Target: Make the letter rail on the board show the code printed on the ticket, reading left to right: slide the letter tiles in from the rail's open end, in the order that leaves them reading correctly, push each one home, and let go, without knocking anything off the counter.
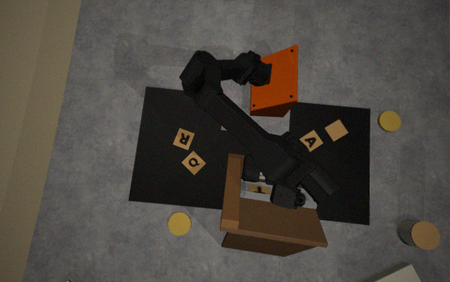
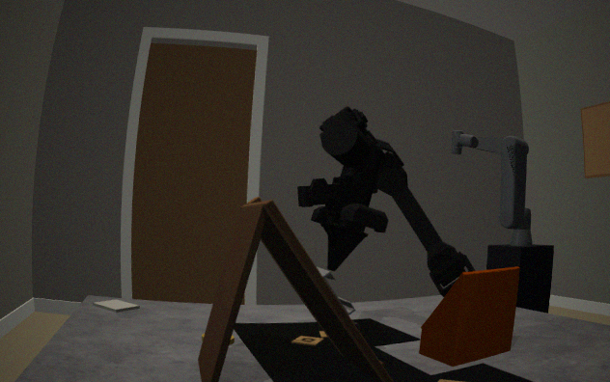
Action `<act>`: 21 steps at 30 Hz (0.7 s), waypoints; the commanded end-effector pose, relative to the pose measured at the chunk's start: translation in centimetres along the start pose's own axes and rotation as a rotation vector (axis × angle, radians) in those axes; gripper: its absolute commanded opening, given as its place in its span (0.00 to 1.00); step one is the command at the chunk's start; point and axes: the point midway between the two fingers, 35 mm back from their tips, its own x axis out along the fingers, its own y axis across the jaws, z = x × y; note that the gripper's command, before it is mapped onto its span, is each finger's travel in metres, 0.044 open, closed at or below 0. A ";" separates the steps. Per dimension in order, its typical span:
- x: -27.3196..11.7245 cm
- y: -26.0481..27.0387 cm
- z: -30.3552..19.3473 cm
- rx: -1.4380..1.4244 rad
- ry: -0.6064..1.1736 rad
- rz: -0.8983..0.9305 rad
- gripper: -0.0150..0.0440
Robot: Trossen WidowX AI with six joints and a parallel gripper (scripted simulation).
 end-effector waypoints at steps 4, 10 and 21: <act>0.2 0.1 0.1 0.001 0.011 -0.004 0.25; 0.5 0.1 0.3 0.001 0.011 -0.004 0.25; 1.0 0.2 0.6 0.001 0.010 -0.004 0.25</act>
